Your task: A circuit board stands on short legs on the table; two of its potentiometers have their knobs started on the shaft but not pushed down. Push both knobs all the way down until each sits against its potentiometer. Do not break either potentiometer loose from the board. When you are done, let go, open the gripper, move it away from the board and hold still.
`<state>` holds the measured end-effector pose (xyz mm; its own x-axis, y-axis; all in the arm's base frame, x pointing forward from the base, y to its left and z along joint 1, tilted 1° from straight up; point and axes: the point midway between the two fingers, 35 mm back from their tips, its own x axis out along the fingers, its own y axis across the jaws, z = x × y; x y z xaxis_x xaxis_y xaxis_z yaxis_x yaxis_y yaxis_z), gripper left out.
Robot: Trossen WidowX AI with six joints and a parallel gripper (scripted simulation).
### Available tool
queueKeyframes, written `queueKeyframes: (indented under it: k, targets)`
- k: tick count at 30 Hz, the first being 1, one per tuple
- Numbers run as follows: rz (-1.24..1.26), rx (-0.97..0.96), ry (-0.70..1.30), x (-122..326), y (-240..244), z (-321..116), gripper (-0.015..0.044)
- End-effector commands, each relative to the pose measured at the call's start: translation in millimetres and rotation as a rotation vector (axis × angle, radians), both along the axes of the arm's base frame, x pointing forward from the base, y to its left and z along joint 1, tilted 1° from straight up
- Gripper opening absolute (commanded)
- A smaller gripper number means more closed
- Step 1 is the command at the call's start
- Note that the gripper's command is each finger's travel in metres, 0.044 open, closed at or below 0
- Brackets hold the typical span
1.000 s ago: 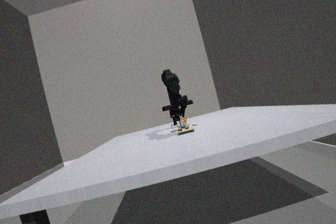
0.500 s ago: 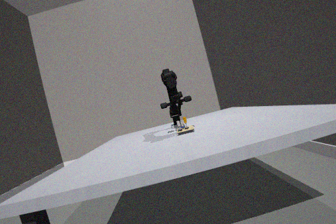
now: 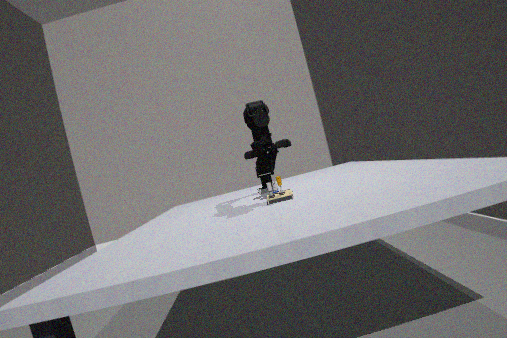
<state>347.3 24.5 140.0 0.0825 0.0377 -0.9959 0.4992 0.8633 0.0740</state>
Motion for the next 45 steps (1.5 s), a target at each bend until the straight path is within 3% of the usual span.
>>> queueKeyframes:
  k: [1,19,45]
  targets:
    - [-0.106,0.001,0.016,2.9,2.1,2.2,0.0000]
    - [-0.700,0.019,0.064,19.3,13.0,20.1,0.0000]
    - [-0.706,0.019,0.064,20.9,13.7,-19.3,0.0000]
